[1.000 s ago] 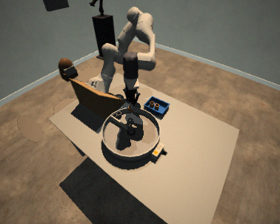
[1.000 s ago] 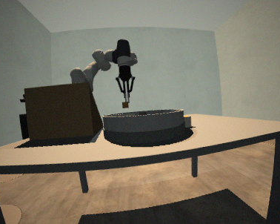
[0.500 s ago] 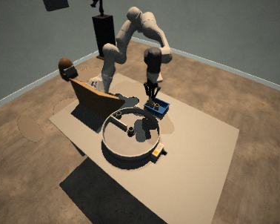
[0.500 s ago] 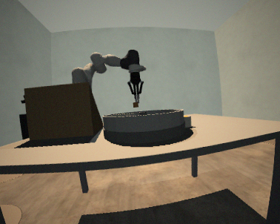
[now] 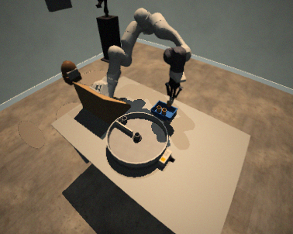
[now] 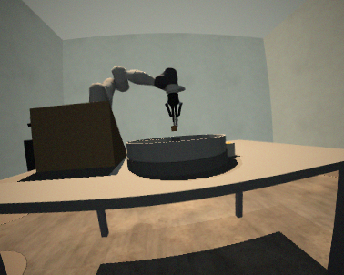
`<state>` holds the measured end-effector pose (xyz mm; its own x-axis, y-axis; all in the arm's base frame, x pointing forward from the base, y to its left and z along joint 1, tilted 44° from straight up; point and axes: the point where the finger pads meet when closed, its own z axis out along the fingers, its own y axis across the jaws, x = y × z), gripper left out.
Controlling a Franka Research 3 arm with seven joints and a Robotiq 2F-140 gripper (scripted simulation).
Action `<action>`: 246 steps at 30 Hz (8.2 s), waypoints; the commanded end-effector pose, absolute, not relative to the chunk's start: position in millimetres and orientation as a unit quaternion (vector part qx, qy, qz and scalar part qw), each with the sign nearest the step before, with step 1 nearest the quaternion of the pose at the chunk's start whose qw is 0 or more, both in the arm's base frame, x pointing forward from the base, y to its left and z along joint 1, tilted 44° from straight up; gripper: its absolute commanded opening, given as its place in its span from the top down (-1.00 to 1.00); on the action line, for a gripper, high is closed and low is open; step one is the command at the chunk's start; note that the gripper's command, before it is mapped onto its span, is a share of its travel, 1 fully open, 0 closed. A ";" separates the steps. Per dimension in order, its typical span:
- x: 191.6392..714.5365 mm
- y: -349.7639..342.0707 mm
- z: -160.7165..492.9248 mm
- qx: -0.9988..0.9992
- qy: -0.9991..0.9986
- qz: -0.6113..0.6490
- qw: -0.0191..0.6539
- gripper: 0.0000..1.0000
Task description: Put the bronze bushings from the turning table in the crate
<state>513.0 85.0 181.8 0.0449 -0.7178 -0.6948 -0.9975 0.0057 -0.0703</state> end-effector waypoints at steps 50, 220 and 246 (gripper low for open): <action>522.3 100.0 188.2 -0.627 0.683 0.260 0.271 1.00; 528.7 178.7 108.4 -0.627 0.683 0.260 0.271 1.00; 528.6 180.2 106.8 -0.627 0.683 0.260 0.271 1.00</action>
